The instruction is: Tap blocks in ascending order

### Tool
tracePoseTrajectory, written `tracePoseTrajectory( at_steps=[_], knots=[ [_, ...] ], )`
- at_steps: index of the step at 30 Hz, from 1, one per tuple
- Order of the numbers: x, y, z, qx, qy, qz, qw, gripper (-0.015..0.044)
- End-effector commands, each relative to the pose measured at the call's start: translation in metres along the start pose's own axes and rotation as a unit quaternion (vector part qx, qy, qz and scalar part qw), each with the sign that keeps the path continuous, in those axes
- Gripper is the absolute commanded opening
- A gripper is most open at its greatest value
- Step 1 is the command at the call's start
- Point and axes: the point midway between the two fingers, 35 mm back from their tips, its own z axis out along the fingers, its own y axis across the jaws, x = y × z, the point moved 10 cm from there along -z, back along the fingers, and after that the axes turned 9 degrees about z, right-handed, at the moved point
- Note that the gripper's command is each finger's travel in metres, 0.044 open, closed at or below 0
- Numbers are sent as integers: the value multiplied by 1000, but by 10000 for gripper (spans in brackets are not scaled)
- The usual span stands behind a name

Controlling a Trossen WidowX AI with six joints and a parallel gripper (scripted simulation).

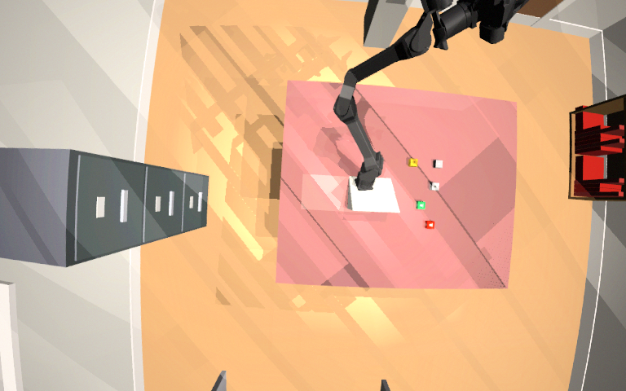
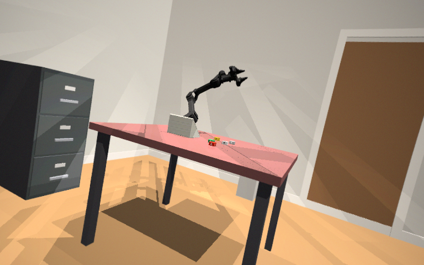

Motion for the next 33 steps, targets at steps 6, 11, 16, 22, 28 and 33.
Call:
tracePoseTrajectory(
  at_steps=[6, 11, 16, 22, 28, 33],
  knots=[
    [-46, -56, 30, 130, -50, -113, 984, 400],
    [-83, -99, 42, 237, -66, -189, 951, 400],
    [-128, -150, 45, 360, -55, -259, 895, 400],
    [-178, -207, 32, 495, -5, -310, 812, 400],
    [-225, -261, 4, 609, 87, -324, 719, 400],
    [-257, -301, -30, 672, 186, -307, 647, 400]
  ],
)
